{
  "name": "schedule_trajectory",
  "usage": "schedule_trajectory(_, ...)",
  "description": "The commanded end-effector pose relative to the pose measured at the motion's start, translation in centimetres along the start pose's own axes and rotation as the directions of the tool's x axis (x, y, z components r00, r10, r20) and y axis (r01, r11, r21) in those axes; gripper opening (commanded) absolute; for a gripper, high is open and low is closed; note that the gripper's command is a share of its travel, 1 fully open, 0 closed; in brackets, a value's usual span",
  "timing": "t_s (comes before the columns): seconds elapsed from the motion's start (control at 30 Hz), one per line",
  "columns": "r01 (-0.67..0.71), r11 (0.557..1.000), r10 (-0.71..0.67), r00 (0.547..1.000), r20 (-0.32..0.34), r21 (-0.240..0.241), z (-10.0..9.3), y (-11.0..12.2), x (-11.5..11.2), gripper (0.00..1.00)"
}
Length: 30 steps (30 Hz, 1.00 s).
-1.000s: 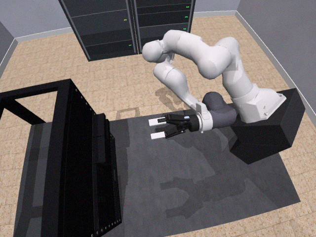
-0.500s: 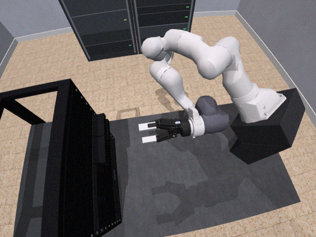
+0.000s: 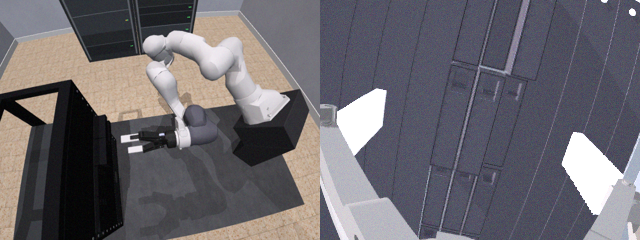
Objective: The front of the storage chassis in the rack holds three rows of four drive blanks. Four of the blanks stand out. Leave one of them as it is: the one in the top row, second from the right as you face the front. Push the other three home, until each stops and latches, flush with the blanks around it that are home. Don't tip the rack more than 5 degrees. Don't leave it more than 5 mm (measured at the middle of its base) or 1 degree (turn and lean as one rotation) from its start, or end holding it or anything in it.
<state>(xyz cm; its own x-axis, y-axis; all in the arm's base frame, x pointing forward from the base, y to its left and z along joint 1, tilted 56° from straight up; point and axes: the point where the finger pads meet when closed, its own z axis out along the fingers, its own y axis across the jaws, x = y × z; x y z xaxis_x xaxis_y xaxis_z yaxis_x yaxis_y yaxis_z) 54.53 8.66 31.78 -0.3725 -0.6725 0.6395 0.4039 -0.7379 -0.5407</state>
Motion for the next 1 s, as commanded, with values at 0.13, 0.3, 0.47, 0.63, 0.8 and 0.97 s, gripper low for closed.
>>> schedule_trajectory(0.13,-0.016,1.000,0.016,0.999,0.033,-0.018,1.8,0.6,-1.9,1.00)
schedule_trajectory(0.3,-0.016,1.000,0.016,0.999,0.033,-0.018,2.4,0.7,-2.2,1.00)
schedule_trajectory(0.47,-0.016,1.000,0.016,0.999,0.033,-0.018,2.5,0.7,-2.2,1.00)
schedule_trajectory(0.63,-0.016,1.000,0.016,0.999,0.033,-0.018,2.5,0.7,-2.2,1.00)
schedule_trajectory(0.8,-0.016,1.000,0.016,0.999,0.033,-0.018,2.5,0.7,-2.2,1.00)
schedule_trajectory(0.97,-0.016,1.000,0.016,0.999,0.033,-0.018,2.5,0.7,-2.2,1.00)
